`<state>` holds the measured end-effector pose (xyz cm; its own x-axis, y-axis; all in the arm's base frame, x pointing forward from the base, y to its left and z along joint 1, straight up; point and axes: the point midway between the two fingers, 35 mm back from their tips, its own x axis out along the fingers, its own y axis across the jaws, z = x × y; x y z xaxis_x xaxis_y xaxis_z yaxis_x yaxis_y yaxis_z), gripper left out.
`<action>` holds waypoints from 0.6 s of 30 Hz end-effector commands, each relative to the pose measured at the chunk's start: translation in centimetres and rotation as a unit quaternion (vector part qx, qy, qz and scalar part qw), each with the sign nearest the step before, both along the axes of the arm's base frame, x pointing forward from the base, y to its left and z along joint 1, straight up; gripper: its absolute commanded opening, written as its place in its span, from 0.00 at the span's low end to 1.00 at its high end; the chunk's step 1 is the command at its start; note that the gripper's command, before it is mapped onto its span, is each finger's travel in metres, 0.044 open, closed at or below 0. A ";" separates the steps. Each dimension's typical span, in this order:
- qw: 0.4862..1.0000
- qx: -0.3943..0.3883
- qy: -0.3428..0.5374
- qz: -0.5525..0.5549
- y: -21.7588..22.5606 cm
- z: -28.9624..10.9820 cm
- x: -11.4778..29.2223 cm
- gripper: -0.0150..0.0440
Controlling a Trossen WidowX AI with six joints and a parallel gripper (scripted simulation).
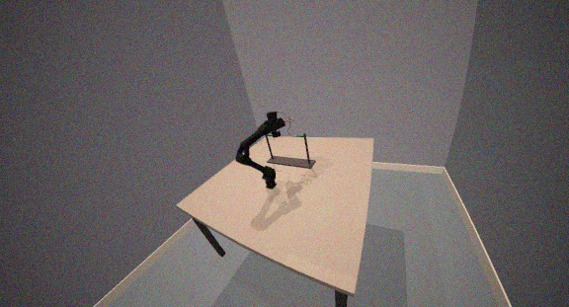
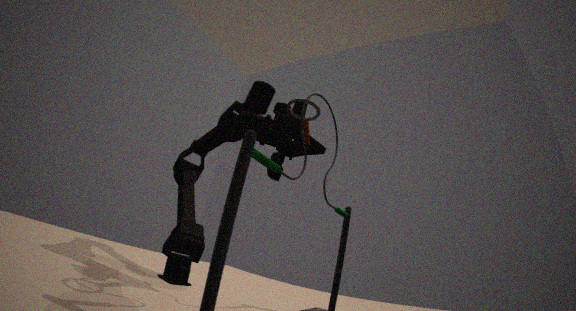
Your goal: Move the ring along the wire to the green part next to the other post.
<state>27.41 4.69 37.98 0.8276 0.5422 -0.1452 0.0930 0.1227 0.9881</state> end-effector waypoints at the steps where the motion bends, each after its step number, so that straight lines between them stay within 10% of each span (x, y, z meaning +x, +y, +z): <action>1: 1.000 -0.029 -0.001 -0.002 -0.1 -0.1 0.1 0.00; 18: 0.990 -0.137 0.002 -0.005 -0.3 -1.0 0.1 0.00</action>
<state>27.42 4.52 37.05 0.8293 0.4897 -0.2692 0.0998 0.3443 0.9336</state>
